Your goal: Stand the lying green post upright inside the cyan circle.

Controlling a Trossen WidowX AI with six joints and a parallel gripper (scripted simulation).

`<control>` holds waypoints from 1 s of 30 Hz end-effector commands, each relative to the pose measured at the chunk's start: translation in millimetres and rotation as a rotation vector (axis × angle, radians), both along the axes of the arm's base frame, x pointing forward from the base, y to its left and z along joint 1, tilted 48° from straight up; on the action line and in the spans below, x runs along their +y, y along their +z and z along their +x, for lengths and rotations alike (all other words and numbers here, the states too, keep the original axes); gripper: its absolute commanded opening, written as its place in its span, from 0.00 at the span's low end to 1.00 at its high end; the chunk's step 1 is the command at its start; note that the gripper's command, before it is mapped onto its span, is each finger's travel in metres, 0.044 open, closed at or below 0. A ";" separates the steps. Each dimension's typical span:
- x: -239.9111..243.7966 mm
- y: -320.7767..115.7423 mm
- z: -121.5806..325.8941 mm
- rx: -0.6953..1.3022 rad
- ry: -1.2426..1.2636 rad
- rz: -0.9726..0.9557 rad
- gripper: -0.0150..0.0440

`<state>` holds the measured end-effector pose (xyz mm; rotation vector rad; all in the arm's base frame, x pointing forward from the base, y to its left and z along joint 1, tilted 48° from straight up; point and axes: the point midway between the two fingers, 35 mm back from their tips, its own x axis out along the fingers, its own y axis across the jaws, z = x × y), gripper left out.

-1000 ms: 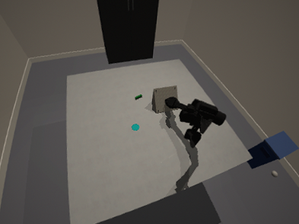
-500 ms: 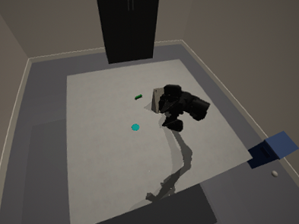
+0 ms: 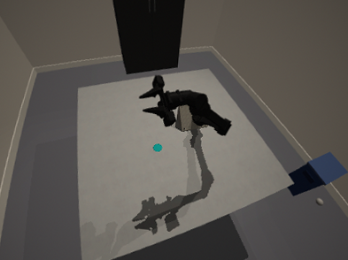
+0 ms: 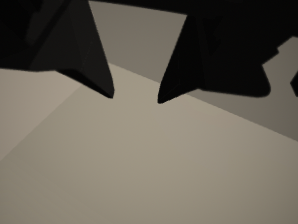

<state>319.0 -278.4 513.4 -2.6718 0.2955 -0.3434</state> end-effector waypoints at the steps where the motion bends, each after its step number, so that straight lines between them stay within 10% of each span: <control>1: -34.0 -55.3 15.1 0.085 -0.017 0.235 0.65; 30: -85.6 -372.8 0.5 0.498 -0.353 1.611 0.65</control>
